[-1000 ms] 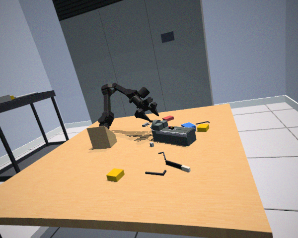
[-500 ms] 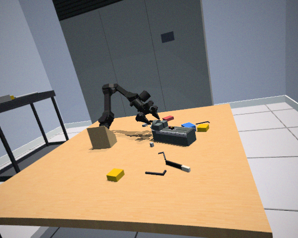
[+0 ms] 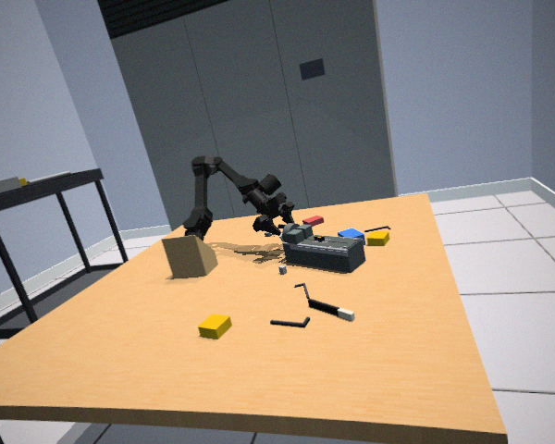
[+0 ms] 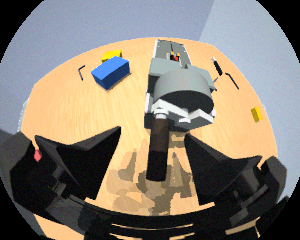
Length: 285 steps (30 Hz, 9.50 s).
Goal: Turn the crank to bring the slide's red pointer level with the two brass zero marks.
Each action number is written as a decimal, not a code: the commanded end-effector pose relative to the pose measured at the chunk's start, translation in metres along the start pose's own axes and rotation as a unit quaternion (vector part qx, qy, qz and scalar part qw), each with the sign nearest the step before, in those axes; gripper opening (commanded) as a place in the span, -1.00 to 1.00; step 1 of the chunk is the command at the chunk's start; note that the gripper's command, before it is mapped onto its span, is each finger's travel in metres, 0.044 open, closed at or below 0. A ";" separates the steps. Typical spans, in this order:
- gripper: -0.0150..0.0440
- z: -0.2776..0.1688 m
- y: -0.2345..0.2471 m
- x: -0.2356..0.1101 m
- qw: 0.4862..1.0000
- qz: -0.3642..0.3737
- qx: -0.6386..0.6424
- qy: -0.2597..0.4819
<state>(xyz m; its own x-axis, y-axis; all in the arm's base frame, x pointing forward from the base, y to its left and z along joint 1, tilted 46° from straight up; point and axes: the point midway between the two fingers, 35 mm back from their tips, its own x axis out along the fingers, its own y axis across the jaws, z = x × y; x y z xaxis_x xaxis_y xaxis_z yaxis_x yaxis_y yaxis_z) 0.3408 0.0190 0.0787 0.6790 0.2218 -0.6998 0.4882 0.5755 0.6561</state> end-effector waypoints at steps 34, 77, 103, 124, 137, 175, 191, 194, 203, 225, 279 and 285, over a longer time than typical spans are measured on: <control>-0.49 -0.016 0.000 0.015 1.000 -0.004 0.003 0.003; -0.49 -0.027 -0.054 0.025 1.000 -0.005 0.002 0.003; -0.49 -0.001 -0.060 0.000 1.000 -0.005 0.002 0.002; -0.49 0.007 -0.048 -0.009 1.000 -0.005 0.002 0.002; -0.49 0.007 -0.048 -0.009 1.000 -0.005 0.002 0.002; -0.49 0.007 -0.048 -0.009 1.000 -0.005 0.002 0.002; -0.49 0.007 -0.048 -0.008 1.000 -0.005 0.002 0.002; -0.49 0.007 -0.048 -0.008 1.000 -0.005 0.002 0.002; -0.49 0.007 -0.048 -0.008 1.000 -0.005 0.002 0.002; -0.49 0.007 -0.048 -0.008 1.000 -0.005 0.002 0.002; 1.00 0.040 -0.048 -0.041 1.000 -0.007 0.000 0.003; 1.00 0.054 -0.049 -0.052 1.000 -0.009 0.001 0.004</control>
<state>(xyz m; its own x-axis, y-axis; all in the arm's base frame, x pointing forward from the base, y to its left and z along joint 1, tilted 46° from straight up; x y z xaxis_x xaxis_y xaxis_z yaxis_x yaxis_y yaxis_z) 0.3097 -0.0546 0.0891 0.6598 0.2205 -0.7183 0.5067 0.5753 0.6421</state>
